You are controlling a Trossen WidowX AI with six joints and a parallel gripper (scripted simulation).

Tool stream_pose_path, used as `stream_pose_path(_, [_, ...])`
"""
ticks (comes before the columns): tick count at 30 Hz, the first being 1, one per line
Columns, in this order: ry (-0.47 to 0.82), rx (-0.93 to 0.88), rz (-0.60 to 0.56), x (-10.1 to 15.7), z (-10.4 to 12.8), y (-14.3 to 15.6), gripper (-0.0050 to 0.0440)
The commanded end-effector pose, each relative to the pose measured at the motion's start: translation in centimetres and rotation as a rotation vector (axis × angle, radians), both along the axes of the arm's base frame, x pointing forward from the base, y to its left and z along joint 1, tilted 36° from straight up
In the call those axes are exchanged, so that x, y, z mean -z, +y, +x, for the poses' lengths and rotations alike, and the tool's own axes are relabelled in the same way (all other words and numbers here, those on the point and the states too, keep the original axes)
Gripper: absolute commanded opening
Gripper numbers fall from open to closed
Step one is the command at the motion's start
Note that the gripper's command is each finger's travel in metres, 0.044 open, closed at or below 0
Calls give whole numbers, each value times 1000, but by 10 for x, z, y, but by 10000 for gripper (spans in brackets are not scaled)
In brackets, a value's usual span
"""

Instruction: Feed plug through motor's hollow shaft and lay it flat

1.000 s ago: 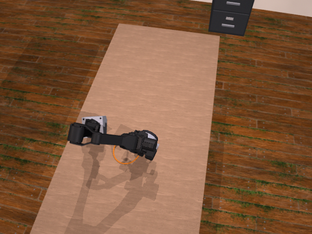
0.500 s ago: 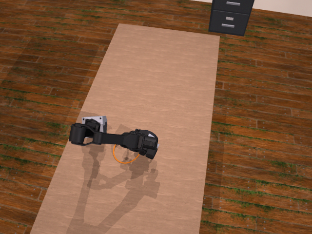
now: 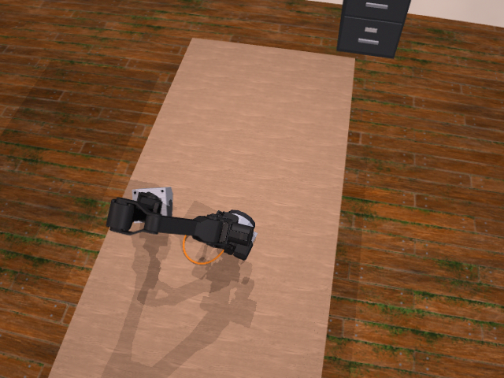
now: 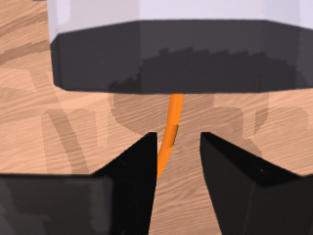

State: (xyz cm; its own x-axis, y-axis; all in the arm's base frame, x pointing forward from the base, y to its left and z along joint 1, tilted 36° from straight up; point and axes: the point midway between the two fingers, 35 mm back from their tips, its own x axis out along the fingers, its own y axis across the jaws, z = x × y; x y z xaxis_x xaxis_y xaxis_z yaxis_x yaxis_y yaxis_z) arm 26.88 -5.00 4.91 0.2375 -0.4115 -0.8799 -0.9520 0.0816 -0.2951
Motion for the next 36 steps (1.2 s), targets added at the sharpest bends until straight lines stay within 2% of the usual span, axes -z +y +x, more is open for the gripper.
stream_pose_path(1, [8,-3,1,5,-1,0,100])
stream_pose_path(14, [8,-3,1,12,1,0,100])
stream_pose_path(25, [2,1,0,9,1,0,27])
stream_pose_path(31, [2,1,0,9,1,0,0])
stream_pose_path(36, [3,0,0,10,2,1,0])
